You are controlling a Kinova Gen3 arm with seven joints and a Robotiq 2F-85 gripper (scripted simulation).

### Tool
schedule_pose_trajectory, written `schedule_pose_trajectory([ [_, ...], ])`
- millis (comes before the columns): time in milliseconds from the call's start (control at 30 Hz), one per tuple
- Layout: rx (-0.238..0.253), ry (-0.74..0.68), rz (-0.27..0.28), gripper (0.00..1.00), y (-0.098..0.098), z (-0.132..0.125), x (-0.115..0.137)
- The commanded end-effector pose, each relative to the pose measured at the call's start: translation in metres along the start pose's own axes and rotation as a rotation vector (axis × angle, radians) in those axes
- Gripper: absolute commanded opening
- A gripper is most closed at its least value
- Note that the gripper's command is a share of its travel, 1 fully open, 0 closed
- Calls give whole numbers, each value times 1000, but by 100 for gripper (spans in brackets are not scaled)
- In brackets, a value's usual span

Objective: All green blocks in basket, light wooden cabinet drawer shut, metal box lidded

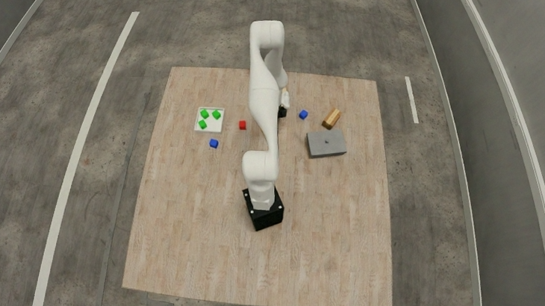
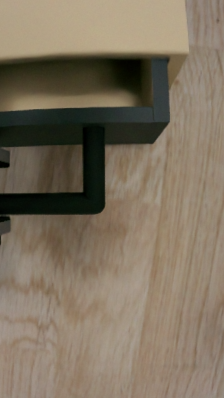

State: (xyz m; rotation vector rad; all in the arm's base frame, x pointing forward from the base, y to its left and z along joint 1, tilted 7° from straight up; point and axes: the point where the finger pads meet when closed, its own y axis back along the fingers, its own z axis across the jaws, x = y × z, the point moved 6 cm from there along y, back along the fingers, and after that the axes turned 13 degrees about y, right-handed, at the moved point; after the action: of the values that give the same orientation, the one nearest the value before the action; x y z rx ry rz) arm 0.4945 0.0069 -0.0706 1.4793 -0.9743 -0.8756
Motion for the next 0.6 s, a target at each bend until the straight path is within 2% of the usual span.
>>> schedule_pose_trajectory([
  [0, 1, 0, 1, 30, 1, -6, 2],
  [567, 1, 0, 1, 30, 1, -23, 5],
])
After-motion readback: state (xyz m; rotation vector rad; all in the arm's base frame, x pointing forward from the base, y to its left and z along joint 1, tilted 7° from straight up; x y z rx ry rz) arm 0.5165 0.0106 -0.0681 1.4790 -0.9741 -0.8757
